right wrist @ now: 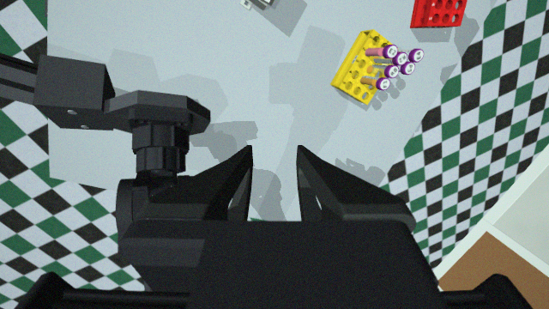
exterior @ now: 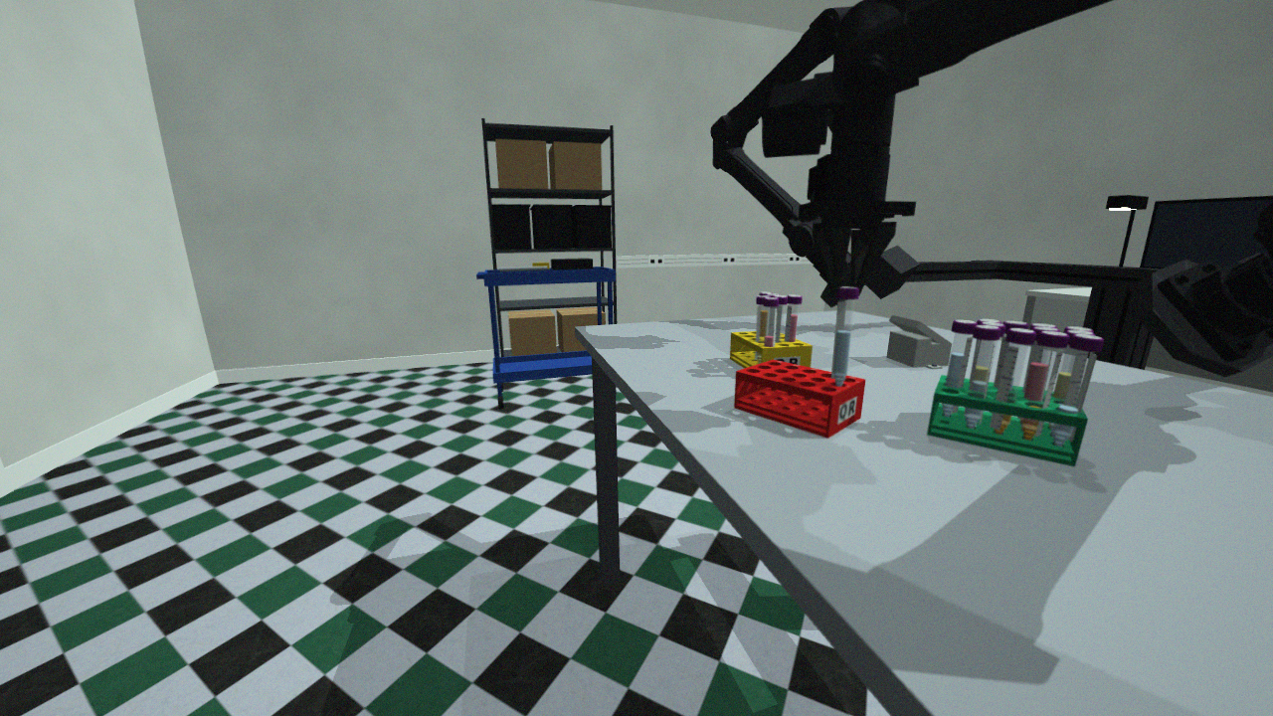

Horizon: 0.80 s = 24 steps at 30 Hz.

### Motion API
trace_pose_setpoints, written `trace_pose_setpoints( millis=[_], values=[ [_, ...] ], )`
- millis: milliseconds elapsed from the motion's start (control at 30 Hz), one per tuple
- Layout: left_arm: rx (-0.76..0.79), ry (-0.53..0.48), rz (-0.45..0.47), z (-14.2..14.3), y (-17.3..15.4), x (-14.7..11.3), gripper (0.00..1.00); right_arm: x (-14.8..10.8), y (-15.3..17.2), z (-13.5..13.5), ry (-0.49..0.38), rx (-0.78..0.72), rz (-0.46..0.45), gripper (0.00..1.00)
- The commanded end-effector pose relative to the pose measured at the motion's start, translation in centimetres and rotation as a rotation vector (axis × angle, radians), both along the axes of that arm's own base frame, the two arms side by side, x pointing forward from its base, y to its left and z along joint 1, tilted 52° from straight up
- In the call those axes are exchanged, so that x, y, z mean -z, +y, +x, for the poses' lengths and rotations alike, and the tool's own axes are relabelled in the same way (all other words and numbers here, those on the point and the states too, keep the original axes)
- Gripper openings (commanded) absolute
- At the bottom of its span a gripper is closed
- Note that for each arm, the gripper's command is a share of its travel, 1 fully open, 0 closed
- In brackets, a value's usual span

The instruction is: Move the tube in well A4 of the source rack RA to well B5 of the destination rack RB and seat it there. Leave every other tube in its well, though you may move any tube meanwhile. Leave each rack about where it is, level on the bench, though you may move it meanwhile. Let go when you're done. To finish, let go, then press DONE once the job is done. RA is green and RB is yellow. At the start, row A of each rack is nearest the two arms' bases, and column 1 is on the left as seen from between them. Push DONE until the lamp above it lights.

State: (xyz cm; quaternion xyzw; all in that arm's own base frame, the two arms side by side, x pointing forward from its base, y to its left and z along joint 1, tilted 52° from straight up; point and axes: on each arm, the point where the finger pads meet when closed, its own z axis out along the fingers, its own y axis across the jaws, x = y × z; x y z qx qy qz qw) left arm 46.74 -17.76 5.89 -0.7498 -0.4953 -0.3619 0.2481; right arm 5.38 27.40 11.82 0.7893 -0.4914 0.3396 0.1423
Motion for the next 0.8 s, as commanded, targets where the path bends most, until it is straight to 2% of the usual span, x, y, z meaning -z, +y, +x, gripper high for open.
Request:
trace_pose_setpoints(
  millis=[0, 767],
  values=[
    [-0.018, -0.002, 0.000, 0.65, 1.11, 0.29, 0.00, -0.52, 1.22, -0.09, 0.001, -0.001, 0.033, 0.30],
    [-0.018, -0.003, -0.001, 0.55, 1.20, 0.12, 0.00, -0.52, 1.22, -0.09, 0.001, -0.001, 0.033, 0.30]
  ],
)
